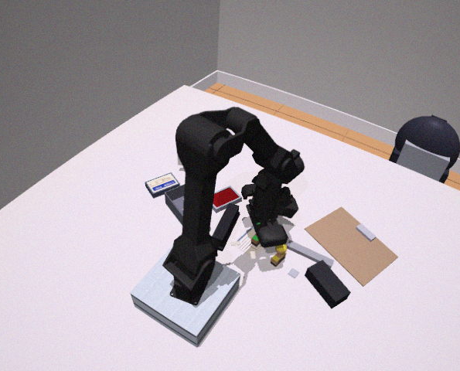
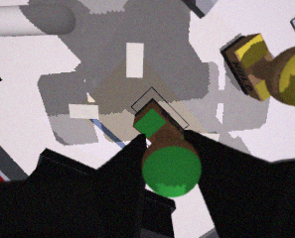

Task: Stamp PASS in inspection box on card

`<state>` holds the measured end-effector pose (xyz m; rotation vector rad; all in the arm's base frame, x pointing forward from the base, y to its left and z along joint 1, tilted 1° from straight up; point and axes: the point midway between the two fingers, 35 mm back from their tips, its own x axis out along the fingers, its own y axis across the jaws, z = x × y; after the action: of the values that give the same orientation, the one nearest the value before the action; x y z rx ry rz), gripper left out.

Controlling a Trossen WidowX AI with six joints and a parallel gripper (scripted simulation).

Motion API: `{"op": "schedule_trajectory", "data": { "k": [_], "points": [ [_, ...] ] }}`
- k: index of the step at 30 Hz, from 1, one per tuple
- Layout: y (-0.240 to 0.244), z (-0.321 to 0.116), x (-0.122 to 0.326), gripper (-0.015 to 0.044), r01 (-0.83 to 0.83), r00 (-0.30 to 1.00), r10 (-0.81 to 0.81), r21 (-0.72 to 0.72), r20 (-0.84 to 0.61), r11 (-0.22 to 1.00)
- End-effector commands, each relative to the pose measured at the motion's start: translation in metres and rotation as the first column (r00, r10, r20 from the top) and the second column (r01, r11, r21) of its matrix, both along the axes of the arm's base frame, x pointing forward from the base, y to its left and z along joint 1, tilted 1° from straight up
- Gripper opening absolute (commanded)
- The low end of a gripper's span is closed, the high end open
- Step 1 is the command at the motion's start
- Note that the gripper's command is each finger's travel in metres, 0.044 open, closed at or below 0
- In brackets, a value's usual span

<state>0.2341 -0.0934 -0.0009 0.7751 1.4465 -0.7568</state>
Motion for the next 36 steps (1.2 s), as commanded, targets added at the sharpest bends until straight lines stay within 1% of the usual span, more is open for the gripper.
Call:
{"op": "schedule_trajectory", "data": {
  "k": [1, 30, 36],
  "points": [
    [-0.002, 0.008, 0.002, 0.0000, 0.004, 1.000, -0.004, -0.009, 0.006, 1.000],
    [-0.002, 0.055, 0.002, 0.0000, 0.004, 1.000, -0.004, -0.009, 0.007, 1.000],
    [-0.005, 0.059, 0.006, 0.0000, 0.004, 1.000, -0.003, -0.009, 0.007, 1.000]
  ]
}}
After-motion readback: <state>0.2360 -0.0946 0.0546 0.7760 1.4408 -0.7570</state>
